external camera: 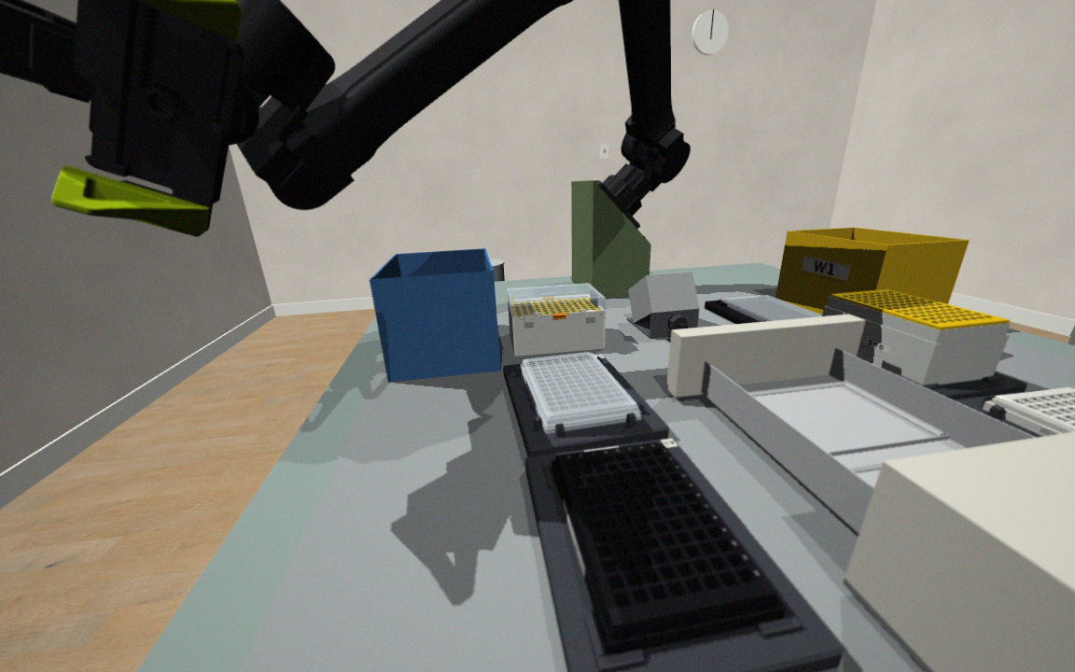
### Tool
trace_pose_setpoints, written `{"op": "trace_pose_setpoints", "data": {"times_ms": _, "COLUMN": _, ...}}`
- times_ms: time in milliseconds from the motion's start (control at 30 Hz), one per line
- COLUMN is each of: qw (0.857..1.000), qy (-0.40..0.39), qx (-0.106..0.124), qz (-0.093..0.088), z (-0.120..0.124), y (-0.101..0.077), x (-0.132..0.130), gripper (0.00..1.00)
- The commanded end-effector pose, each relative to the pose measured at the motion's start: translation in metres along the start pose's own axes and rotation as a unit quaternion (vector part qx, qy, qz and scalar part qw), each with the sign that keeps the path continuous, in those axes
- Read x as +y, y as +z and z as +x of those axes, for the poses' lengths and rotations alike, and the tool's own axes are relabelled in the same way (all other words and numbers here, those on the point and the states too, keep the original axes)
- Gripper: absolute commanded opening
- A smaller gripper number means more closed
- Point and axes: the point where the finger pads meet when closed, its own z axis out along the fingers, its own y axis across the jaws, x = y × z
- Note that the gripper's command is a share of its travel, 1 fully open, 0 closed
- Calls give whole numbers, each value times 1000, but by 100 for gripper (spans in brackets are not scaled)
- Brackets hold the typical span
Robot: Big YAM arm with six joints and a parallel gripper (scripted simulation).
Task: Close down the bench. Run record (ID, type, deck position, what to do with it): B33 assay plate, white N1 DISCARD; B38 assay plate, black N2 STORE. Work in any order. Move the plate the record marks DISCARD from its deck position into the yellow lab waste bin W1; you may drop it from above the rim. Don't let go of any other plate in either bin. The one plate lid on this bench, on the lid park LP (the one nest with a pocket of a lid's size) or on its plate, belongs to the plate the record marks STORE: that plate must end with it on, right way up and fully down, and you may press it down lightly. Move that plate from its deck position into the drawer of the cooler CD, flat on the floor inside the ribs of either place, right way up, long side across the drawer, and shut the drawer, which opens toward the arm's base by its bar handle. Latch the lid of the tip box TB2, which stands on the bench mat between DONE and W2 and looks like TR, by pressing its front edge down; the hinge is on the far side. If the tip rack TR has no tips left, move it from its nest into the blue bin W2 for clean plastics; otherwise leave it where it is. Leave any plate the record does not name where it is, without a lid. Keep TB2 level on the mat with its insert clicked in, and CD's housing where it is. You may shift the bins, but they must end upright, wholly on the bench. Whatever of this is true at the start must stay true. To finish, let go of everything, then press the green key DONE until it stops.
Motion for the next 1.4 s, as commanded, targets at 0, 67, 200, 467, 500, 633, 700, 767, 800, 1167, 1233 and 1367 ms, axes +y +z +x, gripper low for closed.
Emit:
{"op": "trace_pose_setpoints", "data": {"times_ms": 0, "qw": 1000, "qy": -6, "qx": -1, "qz": -4, "z": -4, "y": 0, "x": 8, "gripper": 100}}
{"op": "trace_pose_setpoints", "data": {"times_ms": 67, "qw": 1000, "qy": -6, "qx": -1, "qz": -4, "z": -4, "y": 0, "x": 8, "gripper": 100}}
{"op": "trace_pose_setpoints", "data": {"times_ms": 200, "qw": 1000, "qy": -6, "qx": -1, "qz": -4, "z": -4, "y": 0, "x": 8, "gripper": 100}}
{"op": "trace_pose_setpoints", "data": {"times_ms": 467, "qw": 1000, "qy": -6, "qx": -1, "qz": -4, "z": -4, "y": 0, "x": 8, "gripper": 100}}
{"op": "trace_pose_setpoints", "data": {"times_ms": 500, "qw": 1000, "qy": -6, "qx": -1, "qz": -4, "z": -4, "y": 0, "x": 8, "gripper": 100}}
{"op": "trace_pose_setpoints", "data": {"times_ms": 633, "qw": 999, "qy": -43, "qx": -1, "qz": 3, "z": -5, "y": 22, "x": 40, "gripper": 0}}
{"op": "trace_pose_setpoints", "data": {"times_ms": 700, "qw": 999, "qy": -48, "qx": -6, "qz": -1, "z": -12, "y": 21, "x": 49, "gripper": 0}}
{"op": "trace_pose_setpoints", "data": {"times_ms": 767, "qw": 999, "qy": -51, "qx": -17, "qz": -6, "z": -23, "y": 7, "x": 55, "gripper": 0}}
{"op": "trace_pose_setpoints", "data": {"times_ms": 800, "qw": 998, "qy": -57, "qx": -16, "qz": -10, "z": -23, "y": 6, "x": 57, "gripper": 0}}
{"op": "trace_pose_setpoints", "data": {"times_ms": 1167, "qw": 995, "qy": -82, "qx": -20, "qz": 52, "z": -9, "y": 43, "x": 63, "gripper": 0}}
{"op": "trace_pose_setpoints", "data": {"times_ms": 1233, "qw": 993, "qy": -96, "qx": -14, "qz": 73, "z": 1, "y": 58, "x": 66, "gripper": 0}}
{"op": "trace_pose_setpoints", "data": {"times_ms": 1367, "qw": 990, "qy": -110, "qx": -14, "qz": 92, "z": 6, "y": 66, "x": 71, "gripper": 0}}
